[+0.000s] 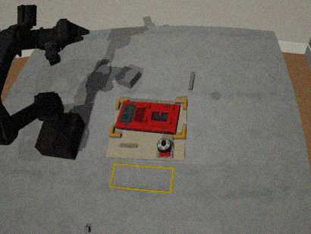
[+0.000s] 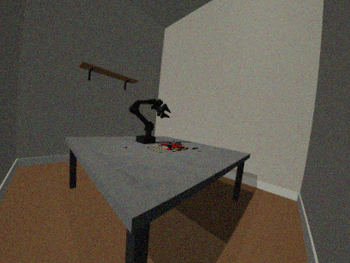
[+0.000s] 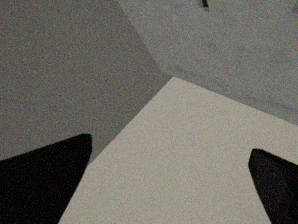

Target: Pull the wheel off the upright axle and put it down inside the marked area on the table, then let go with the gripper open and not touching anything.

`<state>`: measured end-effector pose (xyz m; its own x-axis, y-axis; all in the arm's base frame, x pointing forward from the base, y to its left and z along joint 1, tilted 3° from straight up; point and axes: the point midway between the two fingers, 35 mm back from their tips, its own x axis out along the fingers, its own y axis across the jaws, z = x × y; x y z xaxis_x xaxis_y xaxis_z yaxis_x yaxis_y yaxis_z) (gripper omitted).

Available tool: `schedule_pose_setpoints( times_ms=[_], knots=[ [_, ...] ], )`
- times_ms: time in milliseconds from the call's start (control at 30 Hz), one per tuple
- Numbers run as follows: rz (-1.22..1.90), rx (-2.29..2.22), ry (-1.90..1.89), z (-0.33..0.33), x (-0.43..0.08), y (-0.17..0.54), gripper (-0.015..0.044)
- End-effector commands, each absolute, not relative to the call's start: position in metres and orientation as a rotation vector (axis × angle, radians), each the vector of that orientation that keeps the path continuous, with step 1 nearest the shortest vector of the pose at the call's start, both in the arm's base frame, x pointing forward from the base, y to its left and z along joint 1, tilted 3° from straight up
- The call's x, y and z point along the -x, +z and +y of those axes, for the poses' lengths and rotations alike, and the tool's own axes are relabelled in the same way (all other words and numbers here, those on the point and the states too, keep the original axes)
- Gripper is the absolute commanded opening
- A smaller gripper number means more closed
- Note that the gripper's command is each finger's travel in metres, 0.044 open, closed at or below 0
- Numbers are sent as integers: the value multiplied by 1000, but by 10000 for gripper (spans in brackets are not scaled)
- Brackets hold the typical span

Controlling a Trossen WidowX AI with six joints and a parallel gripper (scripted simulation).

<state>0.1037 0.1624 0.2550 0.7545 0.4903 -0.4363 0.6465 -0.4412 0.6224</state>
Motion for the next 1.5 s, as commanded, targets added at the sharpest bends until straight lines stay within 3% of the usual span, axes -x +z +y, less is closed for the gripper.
schedule_pose_setpoints(
  times_ms=[0, 100, 400, 733, 1467],
  knots=[
    [844, -2113, -242, 163, -104, 255, 374],
    [782, -1918, -250, 167, -116, 252, 300],
    [721, -1252, -391, 168, -175, 228, 300],
    [888, -713, -485, 146, -240, 195, 300],
    [1327, -132, -322, 64, -329, 134, 300]
  ],
)
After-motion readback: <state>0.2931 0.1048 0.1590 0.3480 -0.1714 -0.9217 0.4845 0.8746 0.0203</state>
